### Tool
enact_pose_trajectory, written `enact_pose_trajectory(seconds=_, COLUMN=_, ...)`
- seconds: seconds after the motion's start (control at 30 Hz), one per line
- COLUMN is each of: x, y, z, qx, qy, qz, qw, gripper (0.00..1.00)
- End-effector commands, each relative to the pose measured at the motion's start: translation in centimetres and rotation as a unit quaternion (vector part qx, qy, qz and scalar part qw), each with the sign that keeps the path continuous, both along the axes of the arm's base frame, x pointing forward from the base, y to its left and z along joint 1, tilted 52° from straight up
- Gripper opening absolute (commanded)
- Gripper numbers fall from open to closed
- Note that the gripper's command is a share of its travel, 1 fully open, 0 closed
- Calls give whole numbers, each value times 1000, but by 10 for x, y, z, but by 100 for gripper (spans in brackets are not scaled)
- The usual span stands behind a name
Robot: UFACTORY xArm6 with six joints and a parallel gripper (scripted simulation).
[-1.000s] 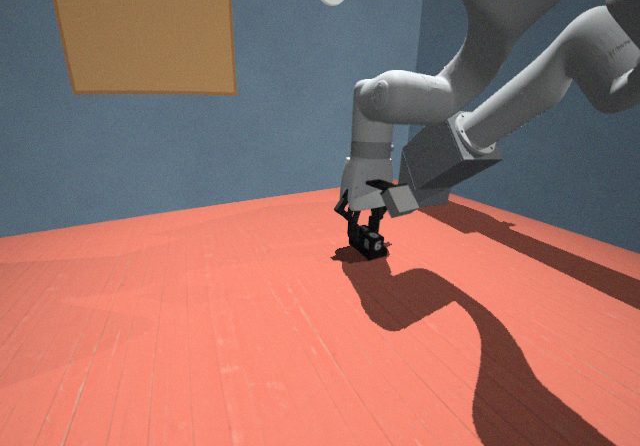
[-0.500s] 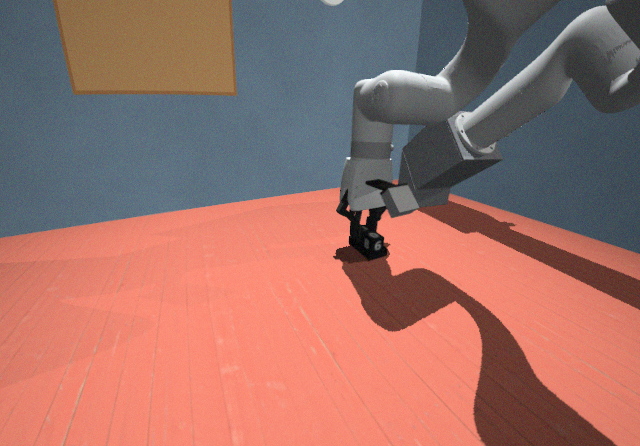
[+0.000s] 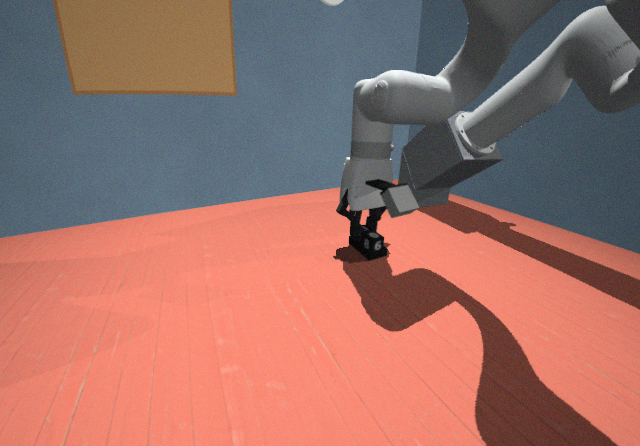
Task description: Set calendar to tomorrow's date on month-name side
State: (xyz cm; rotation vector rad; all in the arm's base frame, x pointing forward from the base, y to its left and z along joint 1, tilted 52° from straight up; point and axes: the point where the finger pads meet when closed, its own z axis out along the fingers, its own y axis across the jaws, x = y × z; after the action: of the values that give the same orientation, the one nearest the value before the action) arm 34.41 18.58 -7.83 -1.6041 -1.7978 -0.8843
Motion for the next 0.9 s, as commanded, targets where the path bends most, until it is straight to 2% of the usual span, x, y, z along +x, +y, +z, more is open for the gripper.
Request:
enact_pose_trajectory(seconds=0.0, x=1, y=-1, z=0, qx=0, qy=-1, qz=-1, qw=1000, gripper=29)
enact_pose_trajectory(seconds=0.23, x=1, y=-2, z=1, qx=0, qy=-1, qz=-1, qw=1000, gripper=29)
enact_pose_trajectory(seconds=0.47, x=0, y=-18, z=14, qx=0, qy=-1, qz=-1, qw=1000, gripper=29)
enact_pose_trajectory(seconds=0.73, x=-1, y=-63, z=50, qx=0, qy=-1, qz=-1, qw=1000, gripper=29)
enact_pose_trajectory(seconds=0.87, x=-1, y=-76, z=60, qx=0, qy=-1, qz=-1, qw=1000, gripper=29)
